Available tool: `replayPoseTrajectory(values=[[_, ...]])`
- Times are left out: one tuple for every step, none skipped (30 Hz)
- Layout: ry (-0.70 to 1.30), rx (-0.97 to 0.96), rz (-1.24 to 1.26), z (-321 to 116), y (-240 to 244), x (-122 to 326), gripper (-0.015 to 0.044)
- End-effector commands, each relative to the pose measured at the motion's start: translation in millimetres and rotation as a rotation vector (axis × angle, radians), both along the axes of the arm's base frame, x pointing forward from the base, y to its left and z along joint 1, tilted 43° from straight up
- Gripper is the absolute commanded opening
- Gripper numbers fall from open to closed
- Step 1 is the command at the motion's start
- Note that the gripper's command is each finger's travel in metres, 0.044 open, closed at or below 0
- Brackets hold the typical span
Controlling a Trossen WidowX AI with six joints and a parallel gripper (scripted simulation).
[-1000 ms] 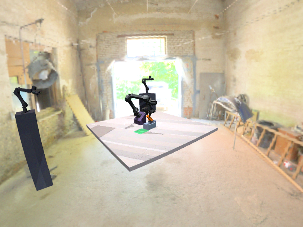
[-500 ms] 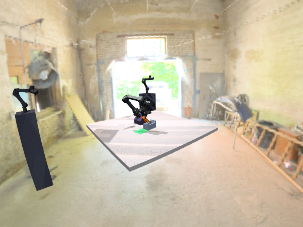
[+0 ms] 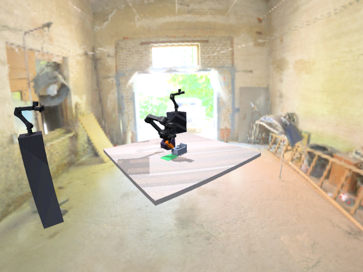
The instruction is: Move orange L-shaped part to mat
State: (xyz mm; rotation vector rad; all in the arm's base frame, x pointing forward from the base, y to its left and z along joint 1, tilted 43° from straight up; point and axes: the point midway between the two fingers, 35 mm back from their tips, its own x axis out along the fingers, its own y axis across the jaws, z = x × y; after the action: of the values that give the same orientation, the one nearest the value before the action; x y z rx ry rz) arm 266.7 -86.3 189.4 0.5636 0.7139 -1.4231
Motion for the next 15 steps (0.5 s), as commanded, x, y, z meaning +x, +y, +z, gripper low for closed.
replayPoseTrajectory(values=[[0.002,-0.004,0.005,7.6,-6.8,-0.5,0.0],[0.002,-0.004,0.005,7.6,-6.8,-0.5,0.0],[0.002,-0.004,0.005,7.5,-7.0,-0.5,0.0],[0.002,-0.004,0.005,7.1,-7.3,-0.4,0.0],[0.002,-0.004,0.005,6.5,-7.8,-0.4,0.0],[0.002,-0.004,0.005,5.8,-8.5,-0.4,0.0],[0.002,-0.004,0.005,4.9,-9.3,-0.3,0.0],[0.002,-0.004,0.005,3.9,-10.3,-0.3,0.0],[0.002,-0.004,0.005,2.8,-11.3,-0.2,0.0],[0.002,-0.004,0.005,1.7,-12.4,-0.2,0.0],[0.002,-0.004,0.005,0.5,-13.5,-0.2,0.0],[0.002,-0.004,0.005,-0.7,-14.6,-0.1,0.0],[0.002,-0.004,0.005,-1.8,-15.6,-0.1,0.0],[0.001,-0.004,0.005,-2.9,-16.7,-0.1,0.0],[0.001,-0.004,0.005,-4.0,-17.7,-0.1,0.0]])
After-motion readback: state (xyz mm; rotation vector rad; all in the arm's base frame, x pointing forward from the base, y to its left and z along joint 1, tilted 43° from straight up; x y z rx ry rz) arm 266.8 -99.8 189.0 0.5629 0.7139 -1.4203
